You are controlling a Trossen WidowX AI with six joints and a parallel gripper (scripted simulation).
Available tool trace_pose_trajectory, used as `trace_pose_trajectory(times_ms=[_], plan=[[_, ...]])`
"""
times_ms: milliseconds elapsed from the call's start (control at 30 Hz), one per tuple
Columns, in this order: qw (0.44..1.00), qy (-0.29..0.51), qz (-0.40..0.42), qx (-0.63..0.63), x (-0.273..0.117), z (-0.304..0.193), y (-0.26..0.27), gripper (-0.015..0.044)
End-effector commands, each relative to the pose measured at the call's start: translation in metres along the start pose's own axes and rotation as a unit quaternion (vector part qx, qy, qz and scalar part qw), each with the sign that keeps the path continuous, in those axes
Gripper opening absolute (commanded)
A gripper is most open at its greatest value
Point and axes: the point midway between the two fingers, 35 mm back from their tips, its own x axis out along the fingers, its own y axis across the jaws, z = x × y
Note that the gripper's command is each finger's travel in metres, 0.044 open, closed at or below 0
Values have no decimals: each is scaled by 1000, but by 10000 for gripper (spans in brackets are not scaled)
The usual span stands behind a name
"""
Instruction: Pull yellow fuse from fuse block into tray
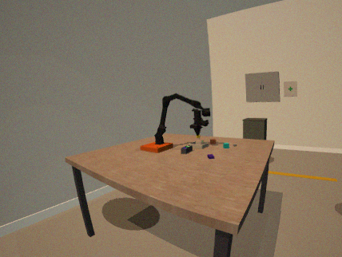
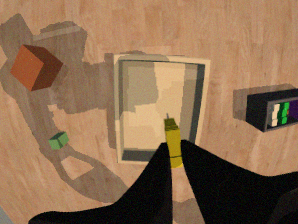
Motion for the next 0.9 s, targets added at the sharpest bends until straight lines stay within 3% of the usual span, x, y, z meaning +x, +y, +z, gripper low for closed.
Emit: trace_pose_trajectory(times_ms=[0, 867], plan=[[1000, 0, 3, 4, -1, 0, 5, 0], [1000, 0, 3, 4, 39, 0, 5, 0]])
